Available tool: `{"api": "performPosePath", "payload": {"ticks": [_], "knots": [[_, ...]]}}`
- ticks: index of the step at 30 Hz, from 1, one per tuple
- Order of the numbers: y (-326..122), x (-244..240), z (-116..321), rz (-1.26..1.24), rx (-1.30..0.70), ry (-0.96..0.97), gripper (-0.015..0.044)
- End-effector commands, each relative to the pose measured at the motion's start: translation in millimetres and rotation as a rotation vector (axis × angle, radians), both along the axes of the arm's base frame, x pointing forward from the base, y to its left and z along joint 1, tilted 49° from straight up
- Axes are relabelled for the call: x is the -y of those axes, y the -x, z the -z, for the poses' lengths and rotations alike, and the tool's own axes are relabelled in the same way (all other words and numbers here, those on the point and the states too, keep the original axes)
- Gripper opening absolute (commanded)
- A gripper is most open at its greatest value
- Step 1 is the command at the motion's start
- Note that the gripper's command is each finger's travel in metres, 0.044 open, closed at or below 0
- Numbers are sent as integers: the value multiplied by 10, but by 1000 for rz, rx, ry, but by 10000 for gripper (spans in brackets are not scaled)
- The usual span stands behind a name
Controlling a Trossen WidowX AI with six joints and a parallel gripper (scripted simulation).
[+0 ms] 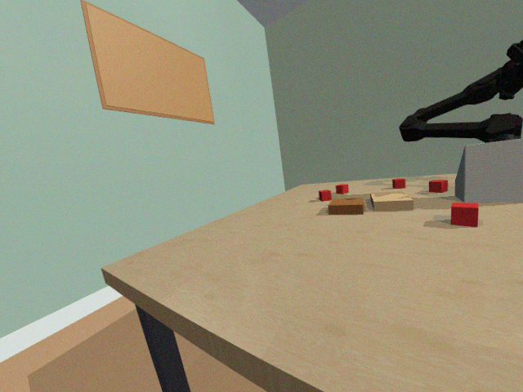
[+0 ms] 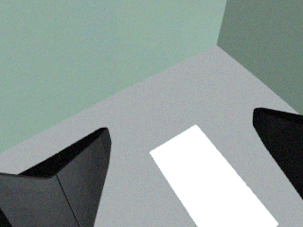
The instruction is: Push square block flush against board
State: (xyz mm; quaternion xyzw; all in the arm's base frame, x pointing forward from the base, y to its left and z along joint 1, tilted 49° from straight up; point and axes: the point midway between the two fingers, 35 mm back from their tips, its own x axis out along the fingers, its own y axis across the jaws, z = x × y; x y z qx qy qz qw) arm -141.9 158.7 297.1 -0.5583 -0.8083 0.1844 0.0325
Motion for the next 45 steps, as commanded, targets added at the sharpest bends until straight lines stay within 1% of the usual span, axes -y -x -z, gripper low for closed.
{"api": "performPosePath", "payload": {"ticks": [1,7,15,22,32,45], "knots": [[0,0,0,0,0,0,374],[4,-74,36,41,-4,25,216],[-32,-381,195,208,-14,118,6],[-141,-671,361,370,-17,199,0],[-328,-1063,764,568,-35,356,0],[-941,-1445,1142,901,-128,481,0]]}}
